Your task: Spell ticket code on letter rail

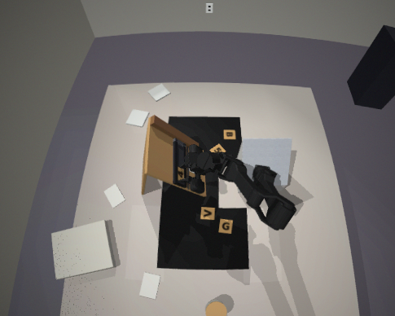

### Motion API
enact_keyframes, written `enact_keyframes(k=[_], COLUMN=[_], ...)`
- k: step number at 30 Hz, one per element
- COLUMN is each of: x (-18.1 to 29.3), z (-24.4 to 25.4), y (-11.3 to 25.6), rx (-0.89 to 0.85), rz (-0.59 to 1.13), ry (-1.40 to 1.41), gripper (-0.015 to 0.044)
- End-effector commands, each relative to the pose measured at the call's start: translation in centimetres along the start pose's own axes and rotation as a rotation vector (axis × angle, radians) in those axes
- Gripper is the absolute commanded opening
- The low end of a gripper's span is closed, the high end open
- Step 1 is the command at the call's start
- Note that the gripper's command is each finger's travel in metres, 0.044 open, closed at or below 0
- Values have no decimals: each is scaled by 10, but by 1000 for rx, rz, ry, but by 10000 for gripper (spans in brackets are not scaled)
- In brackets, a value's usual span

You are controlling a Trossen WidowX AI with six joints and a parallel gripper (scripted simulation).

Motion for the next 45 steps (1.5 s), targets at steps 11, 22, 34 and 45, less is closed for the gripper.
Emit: enact_keyframes(k=[11,22,34,45], x=[0,1,1,1], z=[-7,-12,-17,-22], y=[0,0,0,0], rx=[-3,-3,-3,-2], rz=[0,0,0,0], ry=[5,5,6,6], gripper=[0,0,0,0])
Point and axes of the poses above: the point midway between the two fingers, 35 mm back from their tips, its own y axis back along the fingers, its own z axis across the jaws, x = y × z, the point moved 6 cm from there along y, back along the fingers, and after that the axes turned 5 degrees about y, right-handed, at the moved point
